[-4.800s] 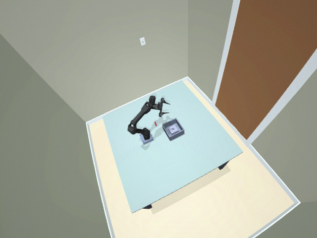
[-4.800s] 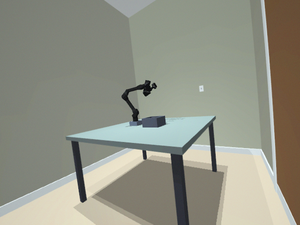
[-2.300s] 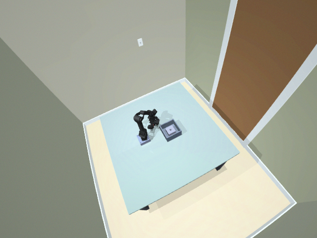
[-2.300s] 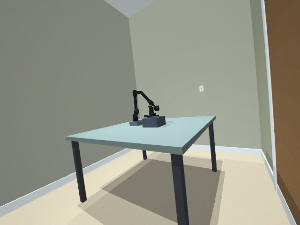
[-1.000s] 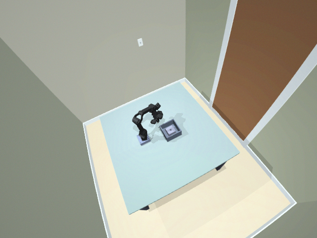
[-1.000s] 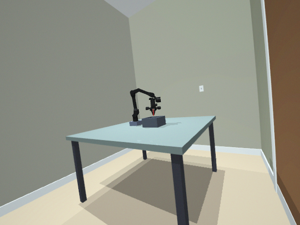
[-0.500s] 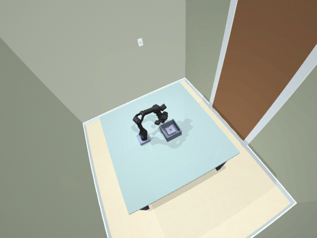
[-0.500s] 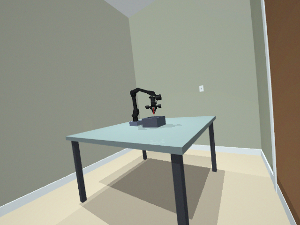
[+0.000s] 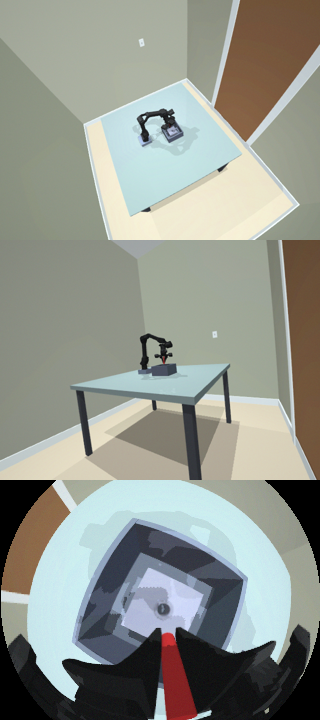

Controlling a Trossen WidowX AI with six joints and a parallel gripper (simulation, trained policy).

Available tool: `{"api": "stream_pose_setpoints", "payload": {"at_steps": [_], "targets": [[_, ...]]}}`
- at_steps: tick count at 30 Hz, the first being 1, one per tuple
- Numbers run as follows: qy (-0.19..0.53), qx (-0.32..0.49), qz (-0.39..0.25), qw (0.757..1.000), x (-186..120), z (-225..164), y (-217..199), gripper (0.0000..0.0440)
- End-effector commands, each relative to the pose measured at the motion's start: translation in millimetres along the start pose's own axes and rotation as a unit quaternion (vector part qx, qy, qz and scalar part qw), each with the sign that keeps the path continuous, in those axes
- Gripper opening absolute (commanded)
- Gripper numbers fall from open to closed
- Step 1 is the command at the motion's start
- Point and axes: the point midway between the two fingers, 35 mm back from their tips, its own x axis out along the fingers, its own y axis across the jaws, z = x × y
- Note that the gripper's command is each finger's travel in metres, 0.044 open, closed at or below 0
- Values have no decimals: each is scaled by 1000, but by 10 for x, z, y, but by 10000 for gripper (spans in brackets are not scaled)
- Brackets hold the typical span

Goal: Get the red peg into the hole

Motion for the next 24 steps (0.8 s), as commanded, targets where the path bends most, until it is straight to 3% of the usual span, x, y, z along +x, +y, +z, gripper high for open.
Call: {"api": "stream_pose_setpoints", "payload": {"at_steps": [1,13,16,21,24], "targets": [[8,-9,0,1000,124,101,8,1],[46,-55,3,997,494,177,-17,2],[60,-68,2,996,583,142,-30,42],[78,-75,0,994,702,133,-27,160],[78,-90,1,993,699,197,-24,163]]}}
